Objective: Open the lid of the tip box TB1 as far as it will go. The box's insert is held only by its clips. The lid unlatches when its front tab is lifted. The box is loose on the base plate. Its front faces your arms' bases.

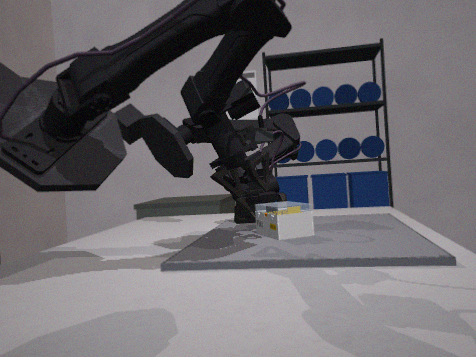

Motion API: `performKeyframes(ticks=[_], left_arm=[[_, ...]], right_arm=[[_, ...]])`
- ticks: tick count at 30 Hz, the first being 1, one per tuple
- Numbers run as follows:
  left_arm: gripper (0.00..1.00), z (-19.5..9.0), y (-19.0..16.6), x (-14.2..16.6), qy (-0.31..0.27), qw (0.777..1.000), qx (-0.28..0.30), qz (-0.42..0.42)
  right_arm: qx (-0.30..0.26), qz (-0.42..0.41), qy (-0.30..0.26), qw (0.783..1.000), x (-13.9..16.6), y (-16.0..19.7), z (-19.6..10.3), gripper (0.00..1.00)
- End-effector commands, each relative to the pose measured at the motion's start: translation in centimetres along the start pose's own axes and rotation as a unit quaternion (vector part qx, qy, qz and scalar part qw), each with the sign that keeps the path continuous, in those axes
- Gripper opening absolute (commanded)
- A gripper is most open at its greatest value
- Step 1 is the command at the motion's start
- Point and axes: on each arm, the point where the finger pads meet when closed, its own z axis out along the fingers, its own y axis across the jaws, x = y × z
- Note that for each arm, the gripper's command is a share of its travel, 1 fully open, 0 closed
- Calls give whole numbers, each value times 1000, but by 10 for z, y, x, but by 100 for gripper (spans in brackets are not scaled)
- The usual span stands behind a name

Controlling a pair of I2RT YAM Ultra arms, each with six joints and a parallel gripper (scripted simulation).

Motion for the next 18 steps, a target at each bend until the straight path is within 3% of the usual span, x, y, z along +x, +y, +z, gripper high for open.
performKeyframes(ticks=[1,18], left_arm=[[100,10,-12,-6,-7,1000,17,-8],[100,33,-13,-7,-8,1000,17,-8]], right_arm=[[-3,-5,-11,1000,-4,8,-5,100],[-3,-5,-11,1000,-4,8,-5,100]])
